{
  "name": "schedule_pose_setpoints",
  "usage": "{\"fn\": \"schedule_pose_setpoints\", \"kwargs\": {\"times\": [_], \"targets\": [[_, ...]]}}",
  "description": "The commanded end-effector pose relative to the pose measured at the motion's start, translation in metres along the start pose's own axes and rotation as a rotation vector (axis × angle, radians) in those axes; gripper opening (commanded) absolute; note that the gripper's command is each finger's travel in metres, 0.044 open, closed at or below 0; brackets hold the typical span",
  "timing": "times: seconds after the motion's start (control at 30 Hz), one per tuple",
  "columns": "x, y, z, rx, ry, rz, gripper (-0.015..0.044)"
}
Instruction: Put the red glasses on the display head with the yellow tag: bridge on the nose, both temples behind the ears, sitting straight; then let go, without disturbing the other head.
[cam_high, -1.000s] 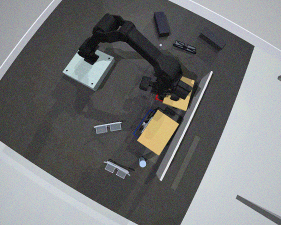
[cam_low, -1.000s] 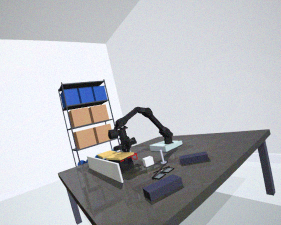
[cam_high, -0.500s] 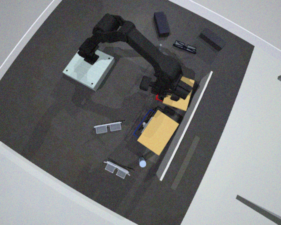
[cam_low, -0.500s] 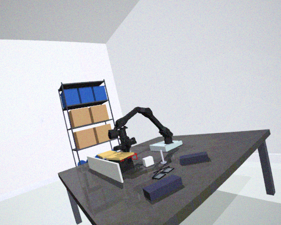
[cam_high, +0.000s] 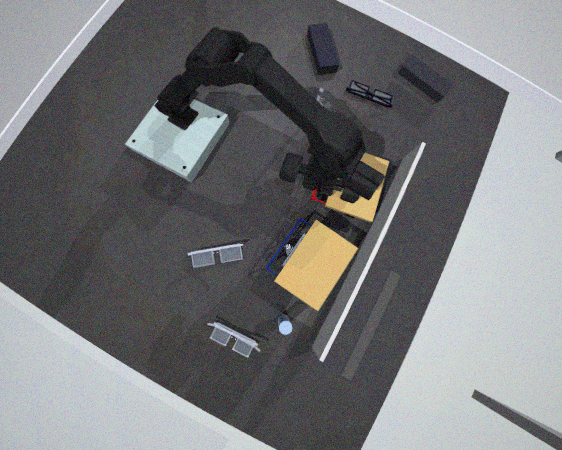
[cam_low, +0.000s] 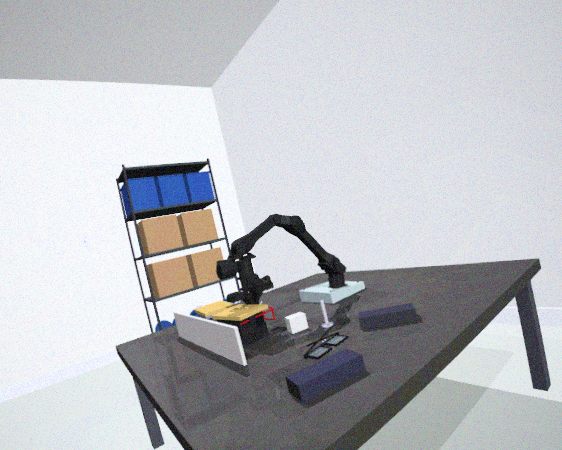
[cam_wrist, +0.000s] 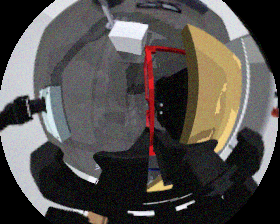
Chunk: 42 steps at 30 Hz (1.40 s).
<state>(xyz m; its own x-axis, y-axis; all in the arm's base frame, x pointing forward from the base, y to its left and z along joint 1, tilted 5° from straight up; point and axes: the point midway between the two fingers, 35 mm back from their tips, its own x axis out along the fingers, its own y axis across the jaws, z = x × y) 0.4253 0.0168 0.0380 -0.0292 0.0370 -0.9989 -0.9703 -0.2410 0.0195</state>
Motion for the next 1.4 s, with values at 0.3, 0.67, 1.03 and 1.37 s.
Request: {"fn": "schedule_pose_setpoints", "kwargs": {"times": [0.3,0.67,1.03,1.37], "targets": [[0.001,0.000,0.000,0.000,0.000,0.001,0.0107],[-0.024,0.001,0.001,0.003,0.000,0.009,0.0107],[-0.035,0.017,0.001,0.004,-0.001,0.013,0.0107],[-0.044,0.047,0.001,0.004,0.000,0.015,0.0107]]}}
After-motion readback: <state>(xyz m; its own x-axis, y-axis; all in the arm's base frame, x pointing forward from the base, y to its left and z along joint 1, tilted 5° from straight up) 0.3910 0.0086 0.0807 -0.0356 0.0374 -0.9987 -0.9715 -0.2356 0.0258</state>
